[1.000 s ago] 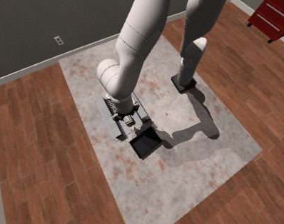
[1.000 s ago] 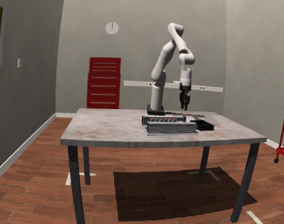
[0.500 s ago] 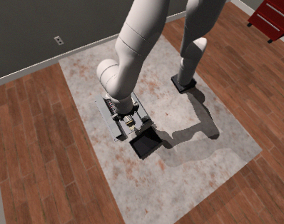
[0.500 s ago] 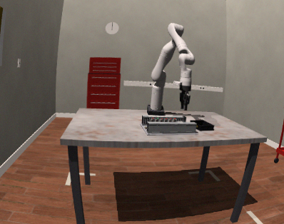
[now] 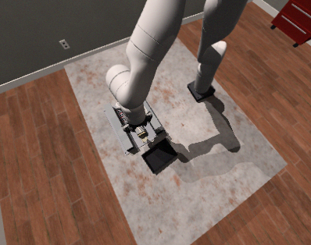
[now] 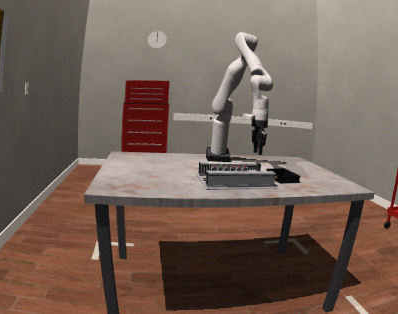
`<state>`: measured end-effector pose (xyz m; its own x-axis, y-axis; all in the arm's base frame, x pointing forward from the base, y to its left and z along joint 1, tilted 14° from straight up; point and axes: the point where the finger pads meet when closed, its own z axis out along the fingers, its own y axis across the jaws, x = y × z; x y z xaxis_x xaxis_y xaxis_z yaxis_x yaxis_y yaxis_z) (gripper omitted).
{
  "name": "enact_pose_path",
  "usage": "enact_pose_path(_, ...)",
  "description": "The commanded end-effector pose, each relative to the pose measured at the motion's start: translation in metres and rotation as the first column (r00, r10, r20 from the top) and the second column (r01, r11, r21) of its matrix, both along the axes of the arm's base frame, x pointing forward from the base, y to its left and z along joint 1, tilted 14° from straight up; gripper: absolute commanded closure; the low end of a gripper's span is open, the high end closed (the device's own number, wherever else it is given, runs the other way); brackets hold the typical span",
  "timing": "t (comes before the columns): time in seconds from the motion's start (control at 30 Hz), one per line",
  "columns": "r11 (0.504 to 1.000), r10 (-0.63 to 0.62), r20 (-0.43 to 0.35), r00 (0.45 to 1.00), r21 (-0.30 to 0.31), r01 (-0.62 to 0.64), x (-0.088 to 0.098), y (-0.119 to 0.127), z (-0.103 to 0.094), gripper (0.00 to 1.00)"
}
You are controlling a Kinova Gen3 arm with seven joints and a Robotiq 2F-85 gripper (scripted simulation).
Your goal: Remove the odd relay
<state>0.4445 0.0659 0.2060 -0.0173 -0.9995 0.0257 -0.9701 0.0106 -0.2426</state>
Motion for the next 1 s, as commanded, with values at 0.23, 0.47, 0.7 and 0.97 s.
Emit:
enact_pose_path(0.23,1.000,0.000,0.001,1.000,0.001,0.000,0.000,0.000,0.001,0.39)
enact_pose_path(0.47,1.000,0.000,0.001,1.000,0.001,0.000,0.000,0.000,0.001,0.39)
enact_pose_path(0.7,1.000,0.000,0.001,1.000,0.001,0.000,0.000,0.000,0.001,0.39)
enact_pose_path(0.97,1.000,0.000,0.001,1.000,0.001,0.000,0.000,-0.011,0.001,0.39)
